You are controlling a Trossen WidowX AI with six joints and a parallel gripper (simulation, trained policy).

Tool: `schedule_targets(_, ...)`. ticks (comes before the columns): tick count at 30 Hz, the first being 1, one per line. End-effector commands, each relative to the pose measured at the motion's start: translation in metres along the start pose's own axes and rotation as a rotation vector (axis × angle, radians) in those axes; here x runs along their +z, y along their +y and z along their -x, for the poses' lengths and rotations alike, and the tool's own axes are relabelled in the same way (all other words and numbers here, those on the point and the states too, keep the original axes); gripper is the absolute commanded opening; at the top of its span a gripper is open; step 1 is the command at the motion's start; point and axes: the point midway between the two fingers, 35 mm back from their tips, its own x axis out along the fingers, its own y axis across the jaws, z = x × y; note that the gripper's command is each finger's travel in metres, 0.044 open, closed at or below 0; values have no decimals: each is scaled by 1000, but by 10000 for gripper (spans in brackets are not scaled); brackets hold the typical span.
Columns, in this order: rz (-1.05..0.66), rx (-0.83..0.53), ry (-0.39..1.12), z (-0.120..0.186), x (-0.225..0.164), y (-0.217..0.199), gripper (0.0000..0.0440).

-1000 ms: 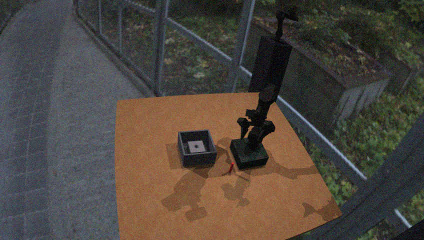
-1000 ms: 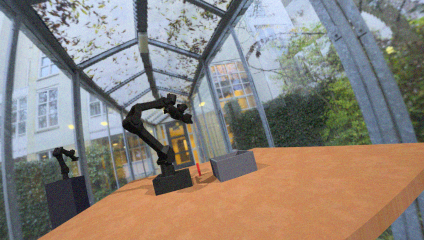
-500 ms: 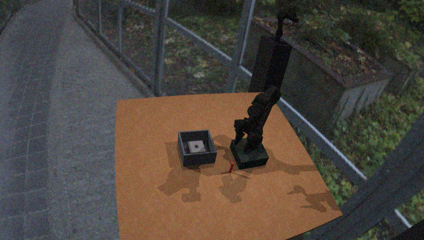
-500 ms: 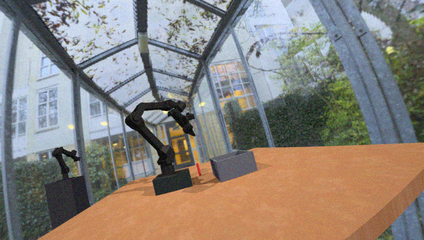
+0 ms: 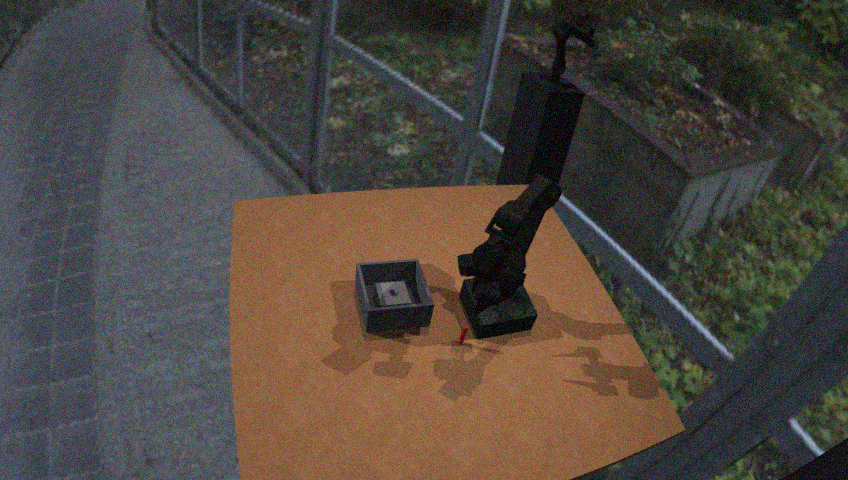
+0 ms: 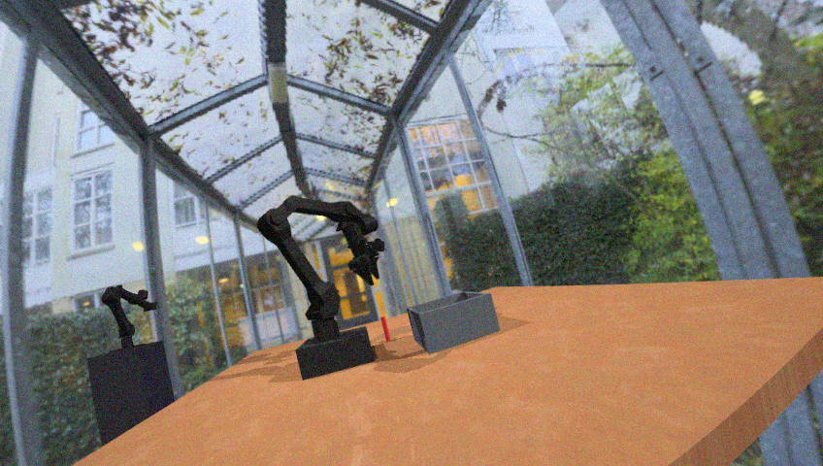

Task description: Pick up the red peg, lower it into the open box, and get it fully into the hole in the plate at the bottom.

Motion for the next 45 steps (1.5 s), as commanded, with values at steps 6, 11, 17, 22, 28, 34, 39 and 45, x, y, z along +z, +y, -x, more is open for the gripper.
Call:
schedule_targets(6, -115, -192, 88, -29, -7, -16, 440)
schedule_targets(11, -163, -281, 125, -46, -11, -21, 440)
schedule_targets(17, -201, -354, 151, -66, -14, -23, 440)
schedule_targets(22, -219, -392, 159, -83, -16, -24, 440)
schedule_targets(28, -228, -416, 154, -105, -18, -25, 440)
schedule_targets(34, -232, -425, 137, -129, -20, -28, 440)
schedule_targets(39, -232, -426, 120, -148, -21, -32, 440)
schedule_targets(45, -230, -441, 119, -166, -25, -40, 341)
